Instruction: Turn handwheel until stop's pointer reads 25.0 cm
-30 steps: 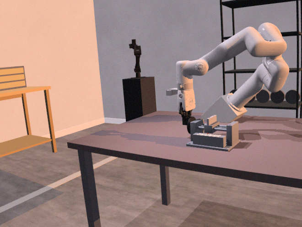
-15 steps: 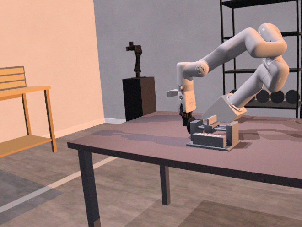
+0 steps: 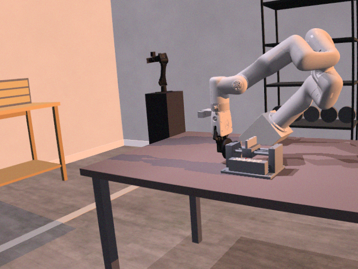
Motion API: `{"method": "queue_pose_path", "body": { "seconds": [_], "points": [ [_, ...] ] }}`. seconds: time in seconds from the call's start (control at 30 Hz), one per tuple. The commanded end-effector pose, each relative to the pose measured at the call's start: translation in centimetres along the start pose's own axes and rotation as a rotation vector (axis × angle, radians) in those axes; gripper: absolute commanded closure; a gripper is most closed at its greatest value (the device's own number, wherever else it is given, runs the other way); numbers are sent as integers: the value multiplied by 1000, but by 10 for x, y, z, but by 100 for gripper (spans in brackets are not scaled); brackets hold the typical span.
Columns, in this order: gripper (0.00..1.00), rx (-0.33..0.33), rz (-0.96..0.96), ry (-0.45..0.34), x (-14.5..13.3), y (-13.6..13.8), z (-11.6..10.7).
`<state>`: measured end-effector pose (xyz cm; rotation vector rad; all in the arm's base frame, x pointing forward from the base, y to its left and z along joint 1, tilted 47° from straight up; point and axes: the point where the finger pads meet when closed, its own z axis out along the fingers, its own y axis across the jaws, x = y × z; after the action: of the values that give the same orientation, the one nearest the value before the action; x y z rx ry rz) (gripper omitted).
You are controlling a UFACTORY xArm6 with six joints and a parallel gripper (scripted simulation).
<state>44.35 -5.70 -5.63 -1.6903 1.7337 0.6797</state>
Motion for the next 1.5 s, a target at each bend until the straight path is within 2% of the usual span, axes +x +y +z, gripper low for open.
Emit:
{"method": "queue_pose_path", "body": {
  "seconds": [0.0,0.73,1.47],
  "points": [
    [94,1,0,1,0,-2,5],
    [94,1,0,1,0,-18,22],
    [94,1,0,1,0,-38,22]
  ]
}}
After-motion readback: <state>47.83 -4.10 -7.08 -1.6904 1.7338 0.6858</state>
